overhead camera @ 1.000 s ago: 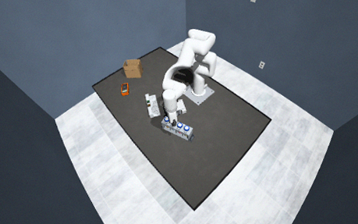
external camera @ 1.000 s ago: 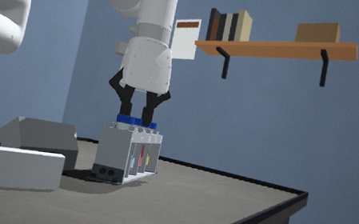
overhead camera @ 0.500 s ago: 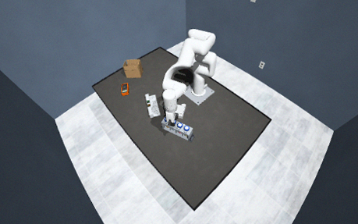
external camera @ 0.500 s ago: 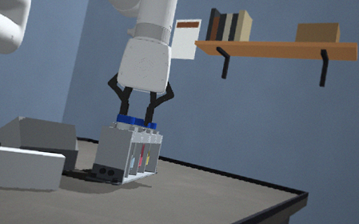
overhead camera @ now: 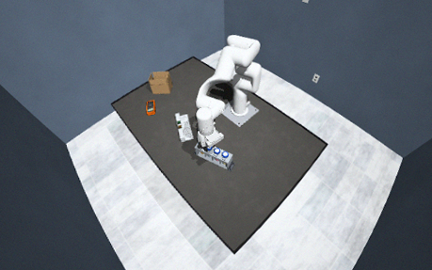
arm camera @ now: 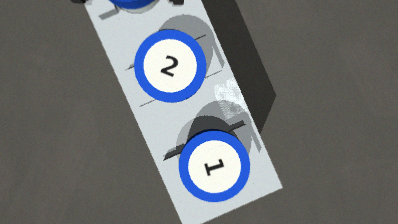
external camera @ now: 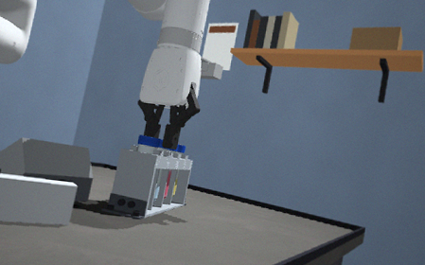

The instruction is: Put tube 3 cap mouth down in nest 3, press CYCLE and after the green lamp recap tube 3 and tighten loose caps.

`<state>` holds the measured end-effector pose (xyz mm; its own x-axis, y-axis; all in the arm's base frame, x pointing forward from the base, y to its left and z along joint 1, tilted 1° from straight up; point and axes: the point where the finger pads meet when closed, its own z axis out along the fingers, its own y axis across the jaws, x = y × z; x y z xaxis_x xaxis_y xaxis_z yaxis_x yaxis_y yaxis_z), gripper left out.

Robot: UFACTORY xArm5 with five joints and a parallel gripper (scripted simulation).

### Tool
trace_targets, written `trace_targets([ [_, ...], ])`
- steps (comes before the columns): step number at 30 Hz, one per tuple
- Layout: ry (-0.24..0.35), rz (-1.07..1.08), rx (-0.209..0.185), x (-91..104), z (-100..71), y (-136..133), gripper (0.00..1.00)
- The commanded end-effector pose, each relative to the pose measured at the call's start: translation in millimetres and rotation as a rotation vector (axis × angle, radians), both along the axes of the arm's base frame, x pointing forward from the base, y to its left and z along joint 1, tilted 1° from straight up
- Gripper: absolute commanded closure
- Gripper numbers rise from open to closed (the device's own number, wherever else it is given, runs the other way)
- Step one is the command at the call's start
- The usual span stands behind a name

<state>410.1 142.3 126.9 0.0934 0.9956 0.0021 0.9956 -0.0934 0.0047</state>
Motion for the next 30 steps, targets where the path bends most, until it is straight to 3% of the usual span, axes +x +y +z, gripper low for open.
trace_targets([
  [1, -0.007, -0.279, -0.009, 1.1, 1.4, 0.5, 0.54],
  [3, -0.008, -0.365, -0.009, 1.1, 1.4, 0.5, 0.54],
  [10, -0.008, -0.365, -0.009, 1.1, 1.4, 0.5, 0.54],
  [11, -0.008, -0.365, -0.009, 1.1, 1.4, 0.5, 1.0],
  [25, -0.008, -0.365, -0.009, 1.1, 1.4, 0.5, 1.0],
  [30, -0.007, -0.115, -0.011, 1.1, 1.6, 0.5, 1.0],
])
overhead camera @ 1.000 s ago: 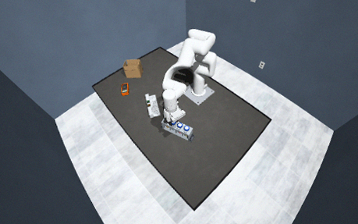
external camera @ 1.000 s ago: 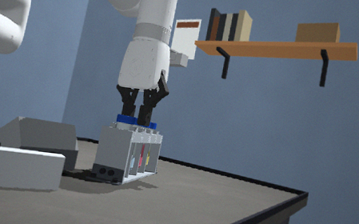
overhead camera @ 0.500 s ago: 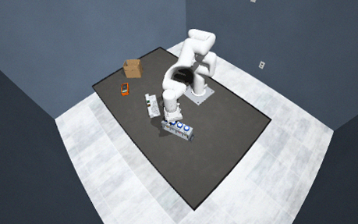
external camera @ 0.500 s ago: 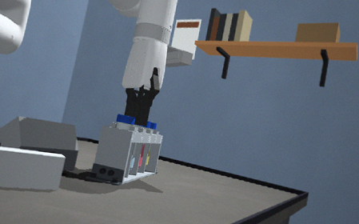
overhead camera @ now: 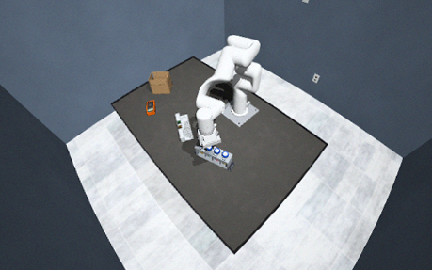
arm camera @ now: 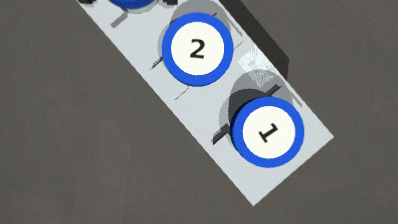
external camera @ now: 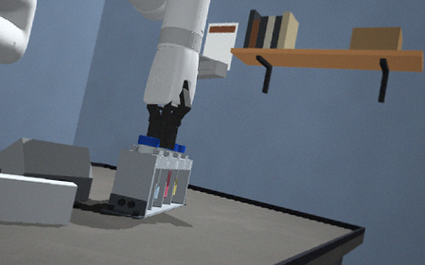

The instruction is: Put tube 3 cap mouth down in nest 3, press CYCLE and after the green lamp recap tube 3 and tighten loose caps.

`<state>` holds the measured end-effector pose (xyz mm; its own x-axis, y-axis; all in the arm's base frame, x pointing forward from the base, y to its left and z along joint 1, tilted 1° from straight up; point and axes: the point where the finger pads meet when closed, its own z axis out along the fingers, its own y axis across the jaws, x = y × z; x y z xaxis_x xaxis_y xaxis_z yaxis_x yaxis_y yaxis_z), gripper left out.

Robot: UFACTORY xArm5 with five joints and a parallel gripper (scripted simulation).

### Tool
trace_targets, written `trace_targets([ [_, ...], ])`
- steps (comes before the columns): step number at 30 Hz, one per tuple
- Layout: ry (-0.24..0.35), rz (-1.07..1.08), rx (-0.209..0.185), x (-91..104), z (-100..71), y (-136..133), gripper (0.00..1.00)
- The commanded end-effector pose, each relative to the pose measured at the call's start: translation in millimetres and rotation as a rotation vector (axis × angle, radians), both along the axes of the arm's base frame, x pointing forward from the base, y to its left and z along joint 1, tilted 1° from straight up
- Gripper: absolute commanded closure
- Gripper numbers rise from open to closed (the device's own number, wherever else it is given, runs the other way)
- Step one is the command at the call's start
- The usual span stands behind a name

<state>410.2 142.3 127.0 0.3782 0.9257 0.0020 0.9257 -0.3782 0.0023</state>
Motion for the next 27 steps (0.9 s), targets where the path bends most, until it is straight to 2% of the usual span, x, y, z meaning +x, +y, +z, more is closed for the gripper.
trace_targets([
  [1, -0.007, 0.229, -0.013, 1.1, 1.5, 0.4, 1.0],
  [8, -0.005, 0.569, -0.014, 1.0, 1.7, 0.4, 1.0],
  [10, -0.005, 0.569, -0.014, 1.0, 1.7, 0.4, 1.0],
  [25, -0.001, 1.3, -0.018, 1.0, 2.1, 0.4, 1.0],
  [27, -0.001, 1.3, -0.018, 1.0, 2.1, 0.4, 1.0],
])
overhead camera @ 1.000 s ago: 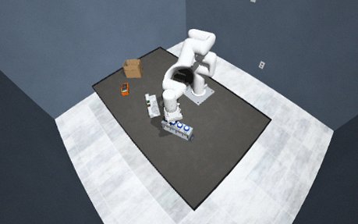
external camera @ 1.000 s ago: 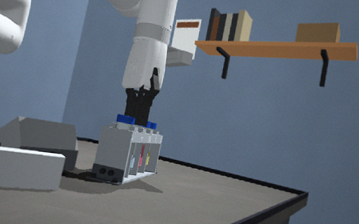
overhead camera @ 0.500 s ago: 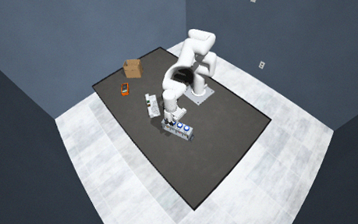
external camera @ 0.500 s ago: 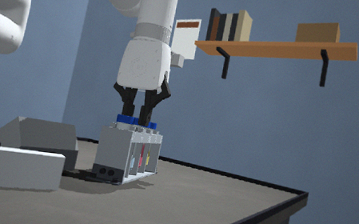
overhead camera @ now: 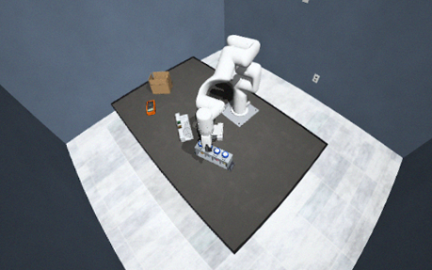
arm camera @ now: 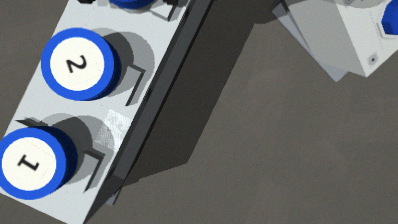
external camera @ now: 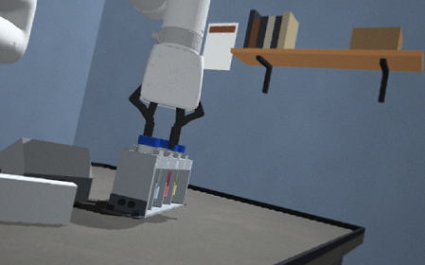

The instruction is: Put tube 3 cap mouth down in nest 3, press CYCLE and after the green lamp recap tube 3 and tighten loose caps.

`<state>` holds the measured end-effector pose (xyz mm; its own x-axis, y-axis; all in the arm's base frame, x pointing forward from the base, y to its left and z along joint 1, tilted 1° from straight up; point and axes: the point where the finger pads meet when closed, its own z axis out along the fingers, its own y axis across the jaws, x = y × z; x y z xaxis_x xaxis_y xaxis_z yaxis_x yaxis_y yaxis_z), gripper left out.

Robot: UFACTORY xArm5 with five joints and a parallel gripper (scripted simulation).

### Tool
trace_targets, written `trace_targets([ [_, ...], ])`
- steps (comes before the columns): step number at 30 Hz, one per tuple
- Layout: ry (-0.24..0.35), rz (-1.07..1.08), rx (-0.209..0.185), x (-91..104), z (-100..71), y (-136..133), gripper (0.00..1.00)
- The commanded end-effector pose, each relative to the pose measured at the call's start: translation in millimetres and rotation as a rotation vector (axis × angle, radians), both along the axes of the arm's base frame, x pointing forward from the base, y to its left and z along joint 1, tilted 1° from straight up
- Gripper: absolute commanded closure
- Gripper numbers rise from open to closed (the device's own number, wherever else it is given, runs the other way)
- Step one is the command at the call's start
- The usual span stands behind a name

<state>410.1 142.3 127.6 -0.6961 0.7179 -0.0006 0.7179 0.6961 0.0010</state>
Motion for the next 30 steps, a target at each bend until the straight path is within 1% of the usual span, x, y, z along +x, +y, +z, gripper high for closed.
trace_targets([
  [1, -0.009, 0.213, -0.012, 1.2, 1.5, 0.5, 1.0],
  [4, -0.008, 0.342, -0.013, 1.2, 1.5, 0.5, 1.0],
  [11, -0.008, 0.342, -0.013, 1.2, 1.5, 0.5, 1.0],
  [12, -0.008, 0.342, -0.013, 1.2, 1.5, 0.5, 0.54],
  [24, -0.008, 0.342, -0.013, 1.2, 1.5, 0.5, 0.54],
  [27, -0.009, 0.092, -0.011, 1.2, 1.5, 0.5, 0.54],
  [30, -0.01, -0.025, -0.009, 1.2, 1.5, 0.5, 0.54],
])
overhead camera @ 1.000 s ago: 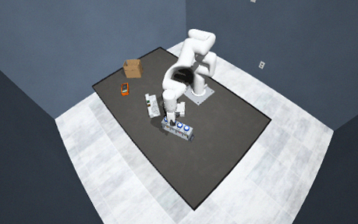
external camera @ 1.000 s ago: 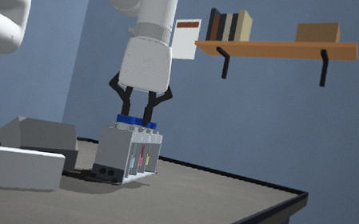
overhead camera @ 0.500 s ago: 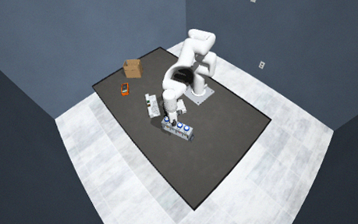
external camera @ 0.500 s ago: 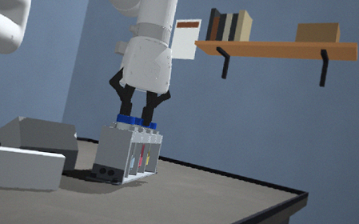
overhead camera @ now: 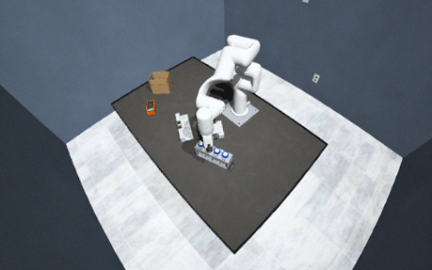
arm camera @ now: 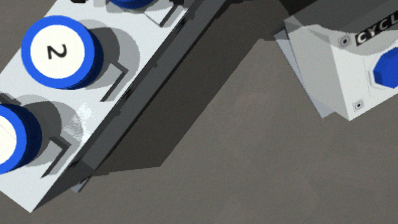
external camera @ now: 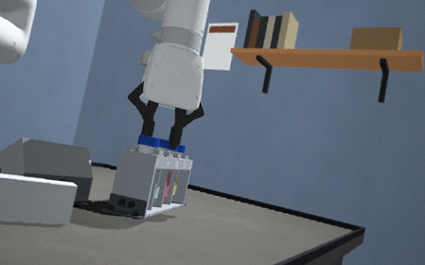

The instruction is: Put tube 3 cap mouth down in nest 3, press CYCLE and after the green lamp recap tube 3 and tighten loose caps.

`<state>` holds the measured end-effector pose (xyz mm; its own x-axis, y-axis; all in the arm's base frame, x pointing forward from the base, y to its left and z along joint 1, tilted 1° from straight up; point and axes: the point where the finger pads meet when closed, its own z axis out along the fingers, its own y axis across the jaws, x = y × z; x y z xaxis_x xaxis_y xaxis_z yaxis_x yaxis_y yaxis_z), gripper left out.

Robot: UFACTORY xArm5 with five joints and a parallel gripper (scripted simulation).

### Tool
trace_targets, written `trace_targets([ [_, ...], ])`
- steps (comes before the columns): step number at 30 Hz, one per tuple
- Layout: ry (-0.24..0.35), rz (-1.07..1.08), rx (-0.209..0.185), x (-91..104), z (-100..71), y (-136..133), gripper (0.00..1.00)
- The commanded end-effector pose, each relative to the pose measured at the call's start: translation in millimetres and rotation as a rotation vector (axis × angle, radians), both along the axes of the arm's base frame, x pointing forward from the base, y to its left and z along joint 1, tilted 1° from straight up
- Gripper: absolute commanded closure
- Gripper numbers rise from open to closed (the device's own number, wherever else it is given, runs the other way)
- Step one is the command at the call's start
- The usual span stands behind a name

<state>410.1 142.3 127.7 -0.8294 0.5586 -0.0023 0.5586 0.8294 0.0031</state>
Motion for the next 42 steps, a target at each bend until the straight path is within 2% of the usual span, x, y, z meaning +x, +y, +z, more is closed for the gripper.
trace_targets([
  [1, -0.008, -0.279, -0.008, 1.2, 1.4, 0.4, 0.54],
  [4, -0.009, -0.326, -0.008, 1.2, 1.4, 0.4, 0.54],
  [6, -0.009, -0.5, -0.007, 1.2, 1.4, 0.4, 0.54],
  [19, -0.011, -1.081, -0.002, 1.2, 1.5, 0.4, 0.54],
  [21, -0.011, -1.081, -0.002, 1.2, 1.5, 0.4, 0.54],
  [23, -0.012, -1.255, 0.0, 1.2, 1.5, 0.4, 0.54],
  [27, -0.012, -1.417, 0.002, 1.2, 1.5, 0.4, 0.54],
  [35, -0.013, -1.437, 0.001, 1.2, 1.5, 0.4, 0.54],
  [36, -0.013, -1.437, 0.001, 1.2, 1.5, 0.4, 1.0],
  [42, -0.013, -1.437, 0.001, 1.2, 1.5, 0.4, 1.0],
])
